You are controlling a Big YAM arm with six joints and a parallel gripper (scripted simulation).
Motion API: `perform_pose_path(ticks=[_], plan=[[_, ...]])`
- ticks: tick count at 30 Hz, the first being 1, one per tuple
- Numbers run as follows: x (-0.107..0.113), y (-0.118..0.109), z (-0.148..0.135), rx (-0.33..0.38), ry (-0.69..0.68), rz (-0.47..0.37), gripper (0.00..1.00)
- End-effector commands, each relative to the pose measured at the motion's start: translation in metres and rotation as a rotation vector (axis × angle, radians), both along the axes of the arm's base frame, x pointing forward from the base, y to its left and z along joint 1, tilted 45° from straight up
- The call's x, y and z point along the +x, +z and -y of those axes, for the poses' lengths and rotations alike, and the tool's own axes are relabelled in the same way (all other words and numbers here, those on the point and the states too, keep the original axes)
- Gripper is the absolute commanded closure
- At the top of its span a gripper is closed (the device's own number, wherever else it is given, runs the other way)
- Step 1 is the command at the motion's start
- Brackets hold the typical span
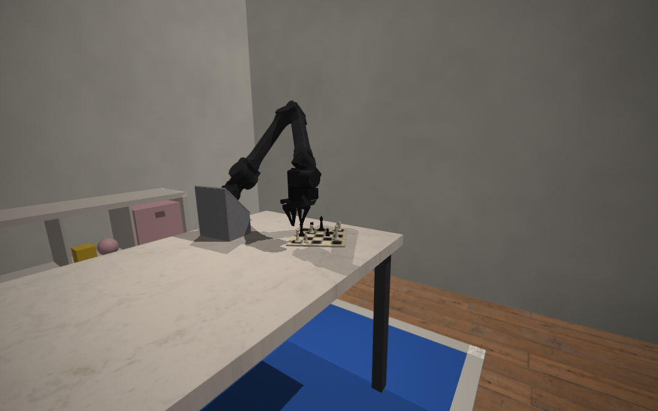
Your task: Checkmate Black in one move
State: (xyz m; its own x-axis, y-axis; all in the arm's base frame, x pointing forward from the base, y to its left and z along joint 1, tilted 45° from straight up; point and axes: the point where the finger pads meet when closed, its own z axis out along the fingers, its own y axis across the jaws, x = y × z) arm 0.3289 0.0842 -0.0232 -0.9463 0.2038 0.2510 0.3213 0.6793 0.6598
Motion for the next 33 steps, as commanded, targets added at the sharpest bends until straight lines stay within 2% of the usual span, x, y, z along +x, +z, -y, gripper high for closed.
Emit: perform_pose_path(ticks=[1,33], plan=[[-0.0017,-0.0061,-0.0077,0.002,0.007,-0.011,0.60],[0.0012,-0.0067,-0.0091,0.002,0.010,-0.004,0.60]])
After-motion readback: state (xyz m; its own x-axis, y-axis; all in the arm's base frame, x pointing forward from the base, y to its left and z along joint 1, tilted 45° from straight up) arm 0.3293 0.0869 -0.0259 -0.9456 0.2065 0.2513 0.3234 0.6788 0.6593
